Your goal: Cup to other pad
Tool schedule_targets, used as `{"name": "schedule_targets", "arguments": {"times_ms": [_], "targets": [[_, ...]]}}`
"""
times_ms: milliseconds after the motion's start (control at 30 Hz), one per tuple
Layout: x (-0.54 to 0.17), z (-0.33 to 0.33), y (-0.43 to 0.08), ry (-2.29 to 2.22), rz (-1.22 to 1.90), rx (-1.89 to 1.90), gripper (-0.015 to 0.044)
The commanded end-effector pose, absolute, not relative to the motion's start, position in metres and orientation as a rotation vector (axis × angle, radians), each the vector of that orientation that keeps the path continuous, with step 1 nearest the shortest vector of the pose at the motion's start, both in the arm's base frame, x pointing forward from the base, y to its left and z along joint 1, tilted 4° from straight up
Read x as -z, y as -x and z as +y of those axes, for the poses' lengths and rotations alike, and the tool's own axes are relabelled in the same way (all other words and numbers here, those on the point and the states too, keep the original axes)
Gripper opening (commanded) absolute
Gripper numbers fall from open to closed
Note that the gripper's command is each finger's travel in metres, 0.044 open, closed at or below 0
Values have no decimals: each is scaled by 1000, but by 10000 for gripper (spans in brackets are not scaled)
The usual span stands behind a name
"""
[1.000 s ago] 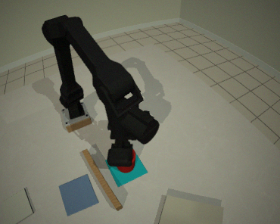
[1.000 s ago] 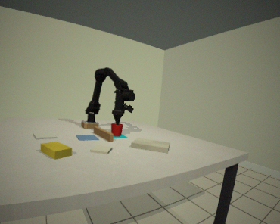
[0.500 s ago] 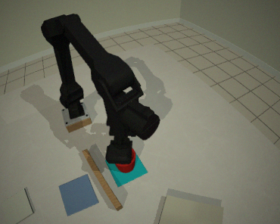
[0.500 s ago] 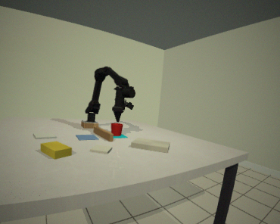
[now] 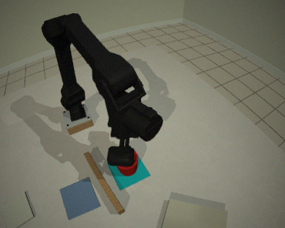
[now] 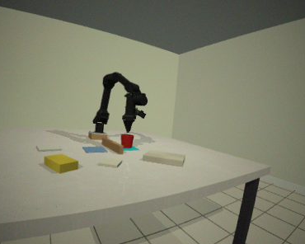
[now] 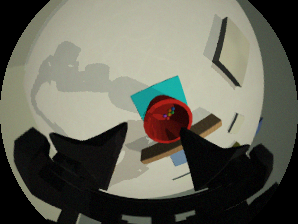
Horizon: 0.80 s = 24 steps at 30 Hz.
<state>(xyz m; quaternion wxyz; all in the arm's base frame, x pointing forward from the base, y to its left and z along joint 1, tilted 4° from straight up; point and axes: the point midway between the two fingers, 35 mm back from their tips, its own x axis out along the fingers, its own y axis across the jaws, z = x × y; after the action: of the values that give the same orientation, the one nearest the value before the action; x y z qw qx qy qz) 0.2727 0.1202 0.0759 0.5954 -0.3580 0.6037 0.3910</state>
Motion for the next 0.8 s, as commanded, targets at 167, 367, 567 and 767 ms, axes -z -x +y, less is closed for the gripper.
{"name": "schedule_targets", "arguments": {"times_ms": [167,367,567,767], "targets": [[-96,120,-275,832,1403,-911,440],[-116,120,-277,832,1403,-913,440],[-134,119,-278,832,1403,-915,440],[-135,119,-280,831,1401,-907,440]]}}
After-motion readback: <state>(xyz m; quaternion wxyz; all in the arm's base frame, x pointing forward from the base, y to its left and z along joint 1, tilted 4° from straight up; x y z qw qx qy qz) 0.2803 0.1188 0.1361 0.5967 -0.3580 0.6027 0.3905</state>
